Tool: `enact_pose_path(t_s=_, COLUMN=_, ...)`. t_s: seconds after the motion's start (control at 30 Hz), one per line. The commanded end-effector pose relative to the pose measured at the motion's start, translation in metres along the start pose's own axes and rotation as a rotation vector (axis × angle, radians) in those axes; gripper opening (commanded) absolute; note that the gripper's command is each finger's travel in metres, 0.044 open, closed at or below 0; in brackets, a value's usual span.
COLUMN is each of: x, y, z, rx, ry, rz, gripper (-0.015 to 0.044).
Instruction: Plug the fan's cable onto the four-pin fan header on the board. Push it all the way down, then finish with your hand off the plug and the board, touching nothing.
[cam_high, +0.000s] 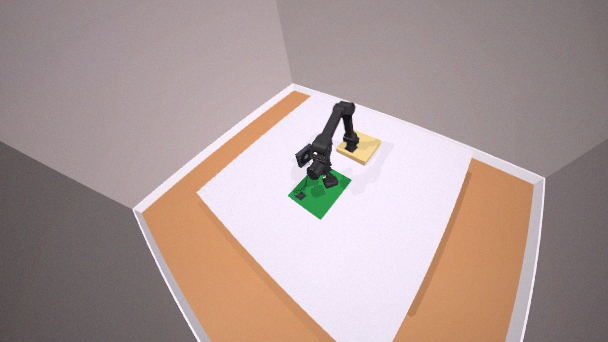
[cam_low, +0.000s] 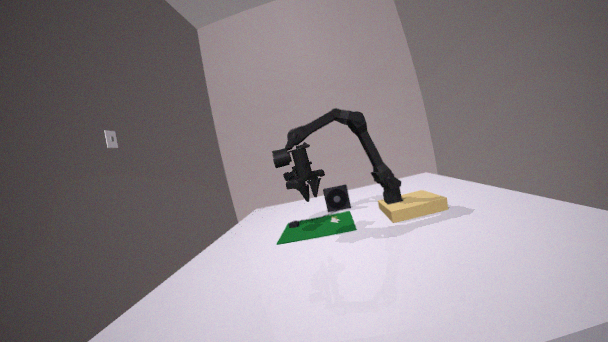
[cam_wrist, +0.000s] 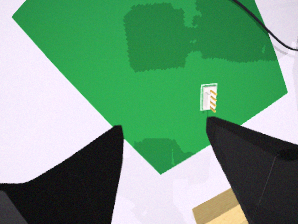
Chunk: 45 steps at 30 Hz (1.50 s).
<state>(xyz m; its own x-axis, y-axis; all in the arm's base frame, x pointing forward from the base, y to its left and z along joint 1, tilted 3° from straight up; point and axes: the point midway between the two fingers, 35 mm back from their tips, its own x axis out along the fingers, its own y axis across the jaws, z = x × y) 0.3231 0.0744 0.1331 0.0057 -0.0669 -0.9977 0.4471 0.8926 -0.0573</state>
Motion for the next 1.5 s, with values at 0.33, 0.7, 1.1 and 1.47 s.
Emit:
enact_pose_path(t_s=0.33, x=0.025, y=-0.001, z=0.128, rx=-0.289, ry=0.035, rz=0.02, gripper=0.021)
enact_pose_path(t_s=0.7, x=0.047, y=-0.014, z=0.159, rx=-0.377, ry=0.063, rz=0.016, gripper=0.021)
enact_pose_path(t_s=1.1, x=0.079, y=-0.013, z=0.16, rx=-0.377, ry=0.063, rz=0.016, gripper=0.021)
enact_pose_path(t_s=1.47, x=0.096, y=-0.012, z=0.161, rx=-0.377, ry=0.063, rz=0.016, gripper=0.021)
